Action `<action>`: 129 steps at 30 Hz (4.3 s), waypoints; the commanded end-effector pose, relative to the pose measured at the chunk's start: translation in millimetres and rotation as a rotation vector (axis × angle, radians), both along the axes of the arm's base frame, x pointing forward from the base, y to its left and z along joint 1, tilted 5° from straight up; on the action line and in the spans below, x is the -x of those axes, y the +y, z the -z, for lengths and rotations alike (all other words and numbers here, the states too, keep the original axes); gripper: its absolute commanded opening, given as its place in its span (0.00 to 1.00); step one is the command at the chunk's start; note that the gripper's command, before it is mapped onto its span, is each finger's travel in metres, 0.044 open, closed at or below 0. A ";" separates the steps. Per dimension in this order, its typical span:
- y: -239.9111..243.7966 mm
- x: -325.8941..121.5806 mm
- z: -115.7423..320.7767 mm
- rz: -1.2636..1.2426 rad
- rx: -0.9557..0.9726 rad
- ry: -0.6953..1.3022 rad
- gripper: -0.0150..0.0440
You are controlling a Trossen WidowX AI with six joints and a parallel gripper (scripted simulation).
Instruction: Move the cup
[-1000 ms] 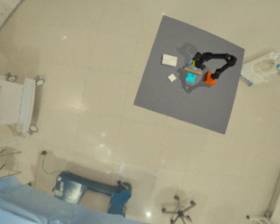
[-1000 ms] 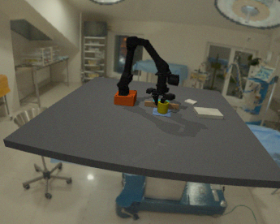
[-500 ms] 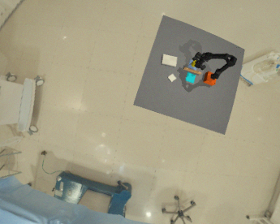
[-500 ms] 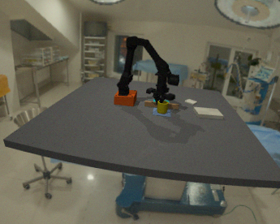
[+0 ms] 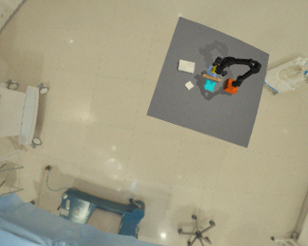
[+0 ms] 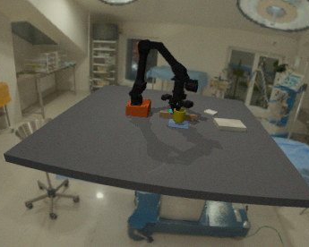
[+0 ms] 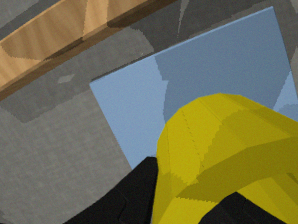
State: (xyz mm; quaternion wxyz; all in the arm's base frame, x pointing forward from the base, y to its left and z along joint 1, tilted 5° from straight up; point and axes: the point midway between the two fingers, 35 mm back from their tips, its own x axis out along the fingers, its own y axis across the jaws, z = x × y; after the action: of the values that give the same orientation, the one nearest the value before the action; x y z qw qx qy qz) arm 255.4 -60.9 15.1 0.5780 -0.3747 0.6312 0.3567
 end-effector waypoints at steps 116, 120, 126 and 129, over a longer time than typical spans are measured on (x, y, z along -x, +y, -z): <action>170.8 15.1 -33.4 -0.001 -0.008 -0.016 0.25; 178.9 16.6 -33.4 -0.001 -0.008 -0.015 0.25; 182.4 17.3 -31.0 -0.001 -0.008 -0.015 0.25; 182.3 17.3 -27.0 -0.001 -0.008 -0.015 0.25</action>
State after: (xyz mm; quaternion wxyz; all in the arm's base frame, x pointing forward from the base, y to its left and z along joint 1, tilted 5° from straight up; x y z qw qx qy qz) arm 238.6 120.3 45.5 0.5840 -0.3772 0.6245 0.3561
